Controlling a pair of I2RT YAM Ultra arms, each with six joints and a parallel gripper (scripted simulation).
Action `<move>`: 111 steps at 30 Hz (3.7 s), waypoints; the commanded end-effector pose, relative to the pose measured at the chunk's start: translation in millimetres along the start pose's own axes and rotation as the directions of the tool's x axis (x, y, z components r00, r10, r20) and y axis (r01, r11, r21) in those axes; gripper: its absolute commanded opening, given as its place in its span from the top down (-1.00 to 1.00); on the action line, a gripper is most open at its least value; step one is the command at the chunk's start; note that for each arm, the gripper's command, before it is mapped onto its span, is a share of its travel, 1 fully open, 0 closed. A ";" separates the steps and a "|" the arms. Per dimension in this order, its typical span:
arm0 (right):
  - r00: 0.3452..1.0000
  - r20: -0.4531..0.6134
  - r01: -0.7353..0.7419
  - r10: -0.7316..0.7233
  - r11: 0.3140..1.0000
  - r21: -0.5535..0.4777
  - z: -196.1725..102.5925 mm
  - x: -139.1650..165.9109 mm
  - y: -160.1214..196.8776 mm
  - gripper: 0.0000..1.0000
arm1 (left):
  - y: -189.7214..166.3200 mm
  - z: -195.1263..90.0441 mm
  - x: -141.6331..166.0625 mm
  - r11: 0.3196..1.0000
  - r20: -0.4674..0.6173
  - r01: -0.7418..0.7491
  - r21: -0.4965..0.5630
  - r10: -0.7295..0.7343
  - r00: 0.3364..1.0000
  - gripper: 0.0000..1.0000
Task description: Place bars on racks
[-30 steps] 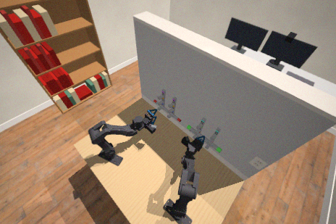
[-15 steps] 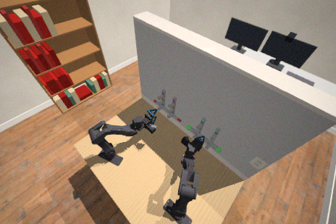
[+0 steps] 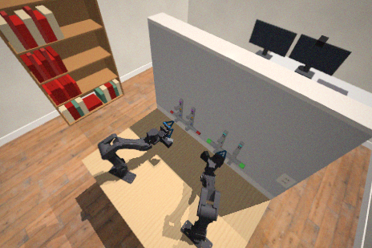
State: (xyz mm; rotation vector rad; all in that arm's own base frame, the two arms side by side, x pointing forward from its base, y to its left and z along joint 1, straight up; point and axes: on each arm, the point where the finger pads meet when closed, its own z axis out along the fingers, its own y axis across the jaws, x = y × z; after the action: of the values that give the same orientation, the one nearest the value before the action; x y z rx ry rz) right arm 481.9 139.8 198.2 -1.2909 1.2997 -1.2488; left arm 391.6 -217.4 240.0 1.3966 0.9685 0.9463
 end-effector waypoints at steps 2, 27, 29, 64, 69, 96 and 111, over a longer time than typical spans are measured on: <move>0.998 0.003 -0.058 0.058 0.994 0.094 -1.4 -2.6 -44.8 1.00 | 14.6 0.9 -1.7 0.999 -0.002 0.014 -0.043 -0.014 1.000 -1.00; 0.998 0.003 -0.058 0.058 0.994 0.094 -2.2 -2.0 -42.0 1.00 | 14.6 0.9 -1.7 0.999 -0.002 0.014 -0.043 -0.014 1.000 -1.00; 0.998 0.003 -0.058 0.058 0.994 0.094 -2.3 -1.9 -41.6 1.00 | 14.6 0.9 -1.7 0.999 -0.002 0.014 -0.043 -0.014 1.000 -1.00; 0.998 0.003 -0.058 0.058 0.994 0.094 -22.4 -1.1 -34.8 1.00 | 14.6 0.9 -1.7 0.999 -0.002 0.014 -0.043 -0.014 1.000 -1.00; 0.998 0.003 -0.058 0.058 0.994 0.094 -27.0 -1.1 -34.2 1.00 | 14.6 0.9 -1.7 0.999 -0.002 0.014 -0.043 -0.014 1.000 -1.00; 0.998 0.003 -0.058 0.058 0.994 0.094 -48.4 -1.2 -30.7 1.00 | 14.6 0.9 -1.7 0.999 -0.002 0.014 -0.043 -0.014 1.000 -1.00; 0.998 0.003 -0.058 0.058 0.994 0.094 -59.7 -1.1 -28.7 1.00 | 14.6 0.9 -1.7 0.999 -0.002 0.014 -0.043 -0.014 1.000 -1.00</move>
State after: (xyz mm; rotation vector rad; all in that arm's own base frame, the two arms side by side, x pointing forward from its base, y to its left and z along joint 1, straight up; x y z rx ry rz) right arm 429.3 145.7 201.2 -1.2912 1.2870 -1.2545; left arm 391.6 -217.4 240.0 1.3966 0.9685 0.9463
